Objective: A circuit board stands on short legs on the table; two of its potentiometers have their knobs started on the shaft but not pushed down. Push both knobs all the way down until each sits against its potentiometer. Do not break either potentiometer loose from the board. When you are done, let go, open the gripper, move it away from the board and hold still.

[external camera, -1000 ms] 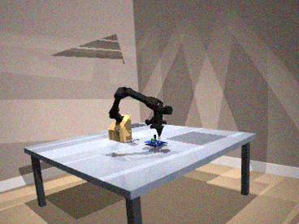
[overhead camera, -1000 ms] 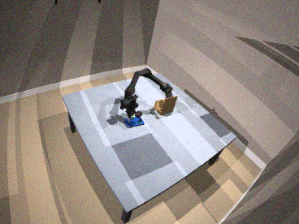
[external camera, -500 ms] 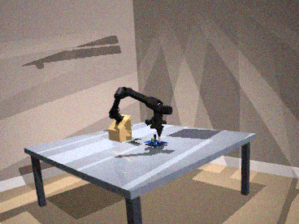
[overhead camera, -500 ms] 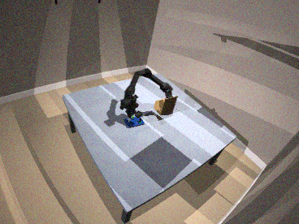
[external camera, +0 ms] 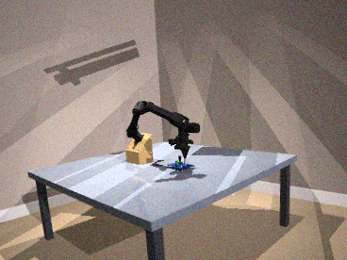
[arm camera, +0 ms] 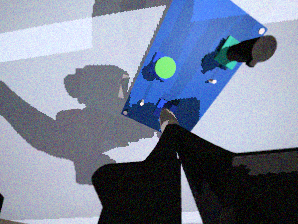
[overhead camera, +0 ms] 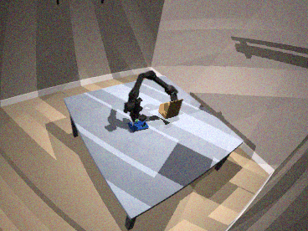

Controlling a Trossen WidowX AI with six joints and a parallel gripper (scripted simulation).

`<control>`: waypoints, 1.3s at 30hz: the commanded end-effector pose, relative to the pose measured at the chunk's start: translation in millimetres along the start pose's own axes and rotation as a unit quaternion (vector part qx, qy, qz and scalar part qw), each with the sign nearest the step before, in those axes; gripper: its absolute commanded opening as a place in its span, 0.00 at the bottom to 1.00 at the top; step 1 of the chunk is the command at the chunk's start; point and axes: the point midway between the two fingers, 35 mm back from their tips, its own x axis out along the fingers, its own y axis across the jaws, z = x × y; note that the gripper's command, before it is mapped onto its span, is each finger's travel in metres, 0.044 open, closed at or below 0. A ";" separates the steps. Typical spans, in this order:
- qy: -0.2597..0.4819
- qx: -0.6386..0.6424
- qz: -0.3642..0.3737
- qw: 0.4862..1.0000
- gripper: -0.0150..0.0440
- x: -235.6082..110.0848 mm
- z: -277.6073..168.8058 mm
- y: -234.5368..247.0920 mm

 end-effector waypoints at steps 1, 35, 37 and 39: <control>-0.002 0.007 0.000 1.000 0.25 10.6 -0.2 3.5; -0.003 0.007 0.001 1.000 0.25 14.9 -0.1 3.5; -0.003 0.007 0.001 1.000 0.25 15.8 -0.1 3.6; -0.003 0.007 0.001 1.000 0.25 16.7 -0.1 3.6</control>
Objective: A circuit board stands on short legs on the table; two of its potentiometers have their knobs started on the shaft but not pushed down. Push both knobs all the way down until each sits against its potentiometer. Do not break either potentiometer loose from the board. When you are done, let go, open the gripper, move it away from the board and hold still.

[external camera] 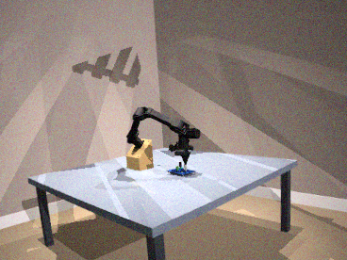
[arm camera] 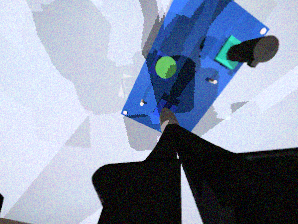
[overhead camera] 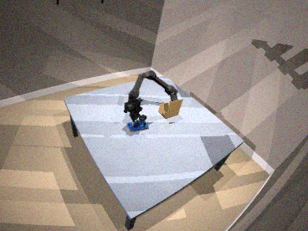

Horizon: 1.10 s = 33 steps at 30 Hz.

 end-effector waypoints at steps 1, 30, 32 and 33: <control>-0.004 0.010 0.000 1.000 0.25 15.1 -0.1 4.2; -0.004 0.010 0.000 1.000 0.25 19.1 -0.1 4.2; -0.004 0.010 0.000 1.000 0.25 19.1 -0.1 4.2; -0.004 0.010 0.000 1.000 0.25 19.1 -0.1 4.2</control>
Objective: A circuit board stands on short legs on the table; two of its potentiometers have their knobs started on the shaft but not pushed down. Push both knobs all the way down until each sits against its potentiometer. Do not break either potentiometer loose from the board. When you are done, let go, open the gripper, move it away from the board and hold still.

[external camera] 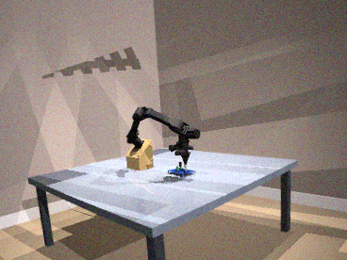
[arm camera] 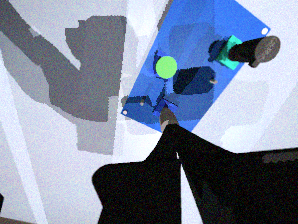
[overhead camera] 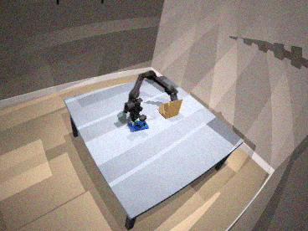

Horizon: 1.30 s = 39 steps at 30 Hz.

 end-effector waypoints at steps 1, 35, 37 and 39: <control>-0.005 0.013 -0.001 1.000 0.25 17.9 0.0 4.7; -0.005 0.013 -0.001 1.000 0.25 20.7 0.1 4.7; -0.005 0.013 -0.001 1.000 0.25 20.7 0.1 4.7; -0.005 0.013 -0.001 1.000 0.25 21.2 0.1 4.7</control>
